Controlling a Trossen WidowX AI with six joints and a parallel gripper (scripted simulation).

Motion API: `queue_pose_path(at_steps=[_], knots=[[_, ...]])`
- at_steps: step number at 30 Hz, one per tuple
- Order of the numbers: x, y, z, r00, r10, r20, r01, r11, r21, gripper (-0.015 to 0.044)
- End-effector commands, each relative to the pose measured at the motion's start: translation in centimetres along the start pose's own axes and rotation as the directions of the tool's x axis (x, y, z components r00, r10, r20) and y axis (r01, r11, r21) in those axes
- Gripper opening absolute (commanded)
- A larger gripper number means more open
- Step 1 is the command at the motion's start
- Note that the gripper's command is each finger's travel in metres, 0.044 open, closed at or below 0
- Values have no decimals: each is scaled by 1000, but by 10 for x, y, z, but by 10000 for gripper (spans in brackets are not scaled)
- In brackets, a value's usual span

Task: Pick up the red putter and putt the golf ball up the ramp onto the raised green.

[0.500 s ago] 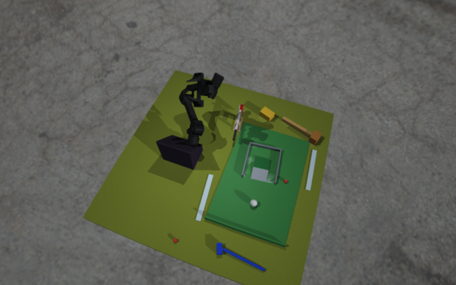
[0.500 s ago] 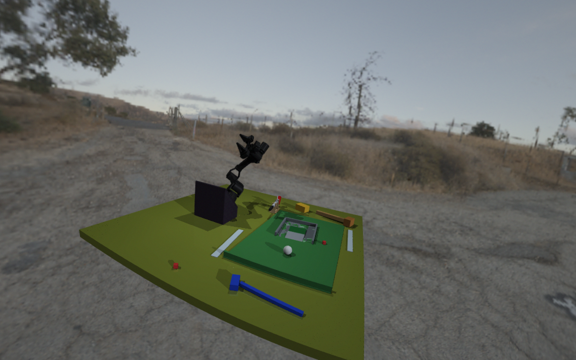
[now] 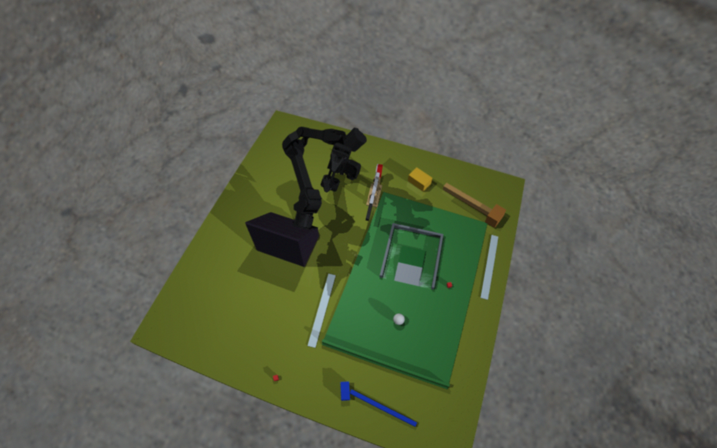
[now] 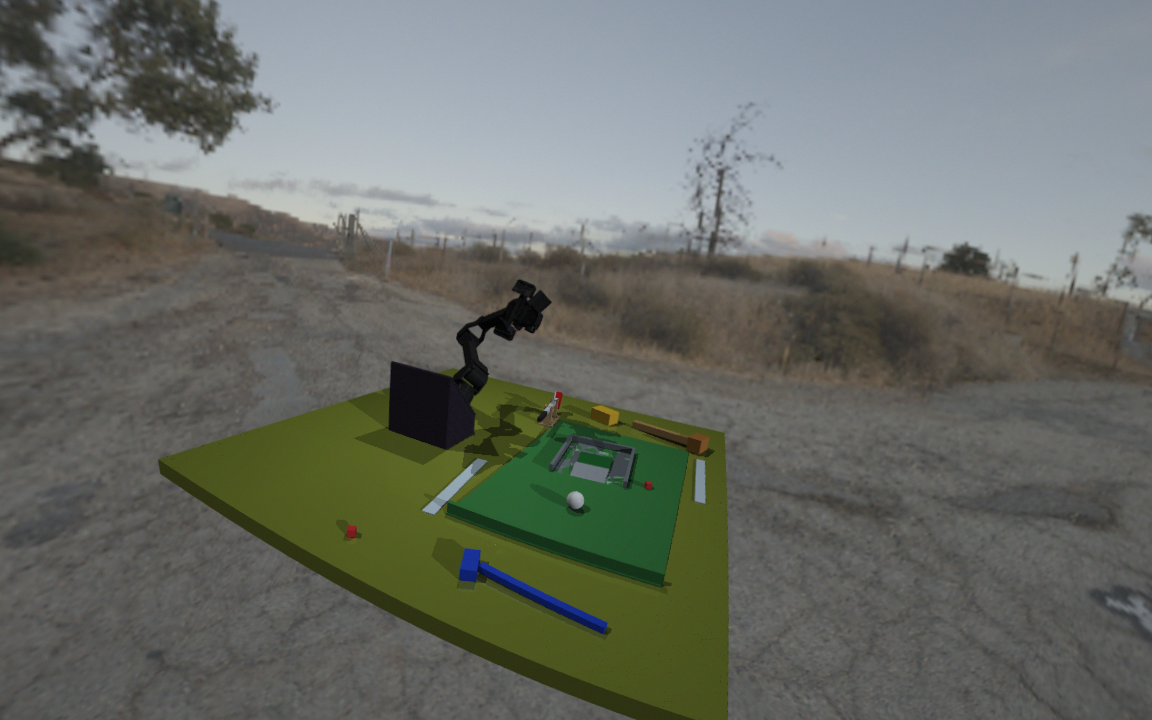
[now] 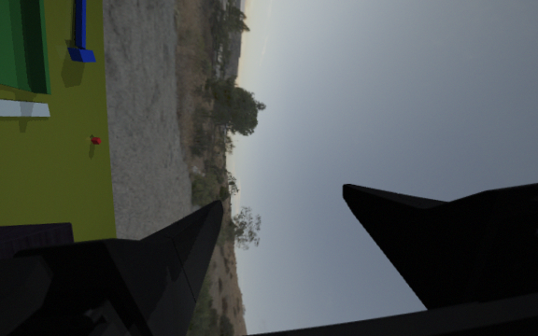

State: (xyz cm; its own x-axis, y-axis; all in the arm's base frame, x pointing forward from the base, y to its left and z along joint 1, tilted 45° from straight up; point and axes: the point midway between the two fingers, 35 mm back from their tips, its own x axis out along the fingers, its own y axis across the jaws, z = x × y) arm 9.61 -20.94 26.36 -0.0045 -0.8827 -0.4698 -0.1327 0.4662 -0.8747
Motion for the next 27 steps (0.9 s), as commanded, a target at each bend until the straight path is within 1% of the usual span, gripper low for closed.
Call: queue_pose_path(at_steps=[1,4,6,10,14,17,19,23,24,27], knots=[[-2,42,63,933,243,264,-168,946,-278,440],[-15,74,96,824,417,384,-226,863,-452,440],[-29,96,114,723,533,440,-241,791,-562,440],[-64,138,141,474,735,485,-221,632,-743,440],[-107,172,154,188,872,453,-160,482,-862,440],[-141,190,159,-39,919,391,-99,386,-917,440],[-165,198,160,-191,921,339,-58,334,-941,440],[-210,205,162,-477,849,227,7,262,-965,440],[-216,205,162,-513,832,213,13,256,-967,440],[-217,203,168,-525,825,208,15,254,-967,440]])
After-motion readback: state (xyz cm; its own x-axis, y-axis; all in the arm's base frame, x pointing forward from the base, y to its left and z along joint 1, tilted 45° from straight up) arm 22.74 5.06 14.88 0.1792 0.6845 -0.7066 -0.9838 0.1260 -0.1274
